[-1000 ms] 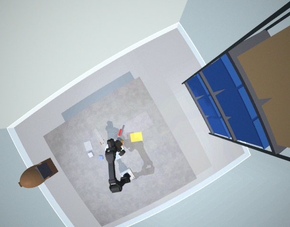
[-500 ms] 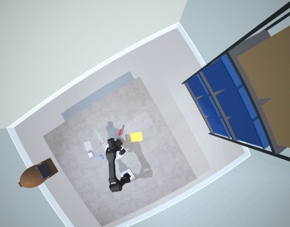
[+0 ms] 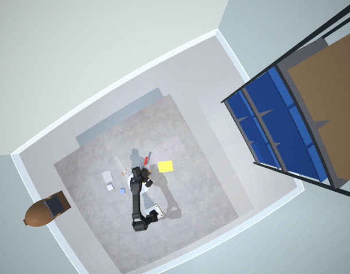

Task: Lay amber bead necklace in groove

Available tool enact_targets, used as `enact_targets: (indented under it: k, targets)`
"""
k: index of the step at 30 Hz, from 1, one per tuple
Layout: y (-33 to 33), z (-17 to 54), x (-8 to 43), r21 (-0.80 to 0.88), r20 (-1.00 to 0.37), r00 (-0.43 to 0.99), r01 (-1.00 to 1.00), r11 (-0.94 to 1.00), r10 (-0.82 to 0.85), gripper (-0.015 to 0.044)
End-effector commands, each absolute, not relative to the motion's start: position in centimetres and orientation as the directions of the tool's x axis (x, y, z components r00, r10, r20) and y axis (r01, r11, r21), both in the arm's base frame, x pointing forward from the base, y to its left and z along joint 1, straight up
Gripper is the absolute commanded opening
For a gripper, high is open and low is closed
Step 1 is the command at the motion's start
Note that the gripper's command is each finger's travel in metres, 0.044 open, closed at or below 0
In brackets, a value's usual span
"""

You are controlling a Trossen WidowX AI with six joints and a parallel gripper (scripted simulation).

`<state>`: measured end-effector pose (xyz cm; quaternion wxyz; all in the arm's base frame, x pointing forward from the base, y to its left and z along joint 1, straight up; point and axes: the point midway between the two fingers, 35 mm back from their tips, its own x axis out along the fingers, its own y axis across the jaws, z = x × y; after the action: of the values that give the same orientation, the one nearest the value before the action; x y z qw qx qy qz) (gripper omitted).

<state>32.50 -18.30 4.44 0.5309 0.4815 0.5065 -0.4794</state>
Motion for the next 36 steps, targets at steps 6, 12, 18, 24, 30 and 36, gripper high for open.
enact_targets:
  k: [6, 12, 18, 24, 30, 36]
  targets:
    - [-18.3, 4.35, 32.49, 0.025, -0.999, 0.026, 0.997, 0.077, -0.021, 0.0]
    - [-18.3, 4.35, 32.49, 0.025, -0.999, 0.026, 0.997, 0.077, -0.021, 0.0]
    - [-18.3, 4.35, 32.49, 0.025, -0.999, 0.026, 0.997, 0.077, -0.021, 0.0]
    - [-18.3, 4.35, 32.49, 0.025, -0.999, 0.026, 0.997, 0.077, -0.021, 0.0]
    - [-18.3, 4.35, 32.49, 0.025, -0.999, 0.026, 0.997, 0.077, -0.021, 0.0]
    - [-18.3, 4.35, 32.49, 0.025, -0.999, 0.026, 0.997, 0.077, -0.021, 0.0]
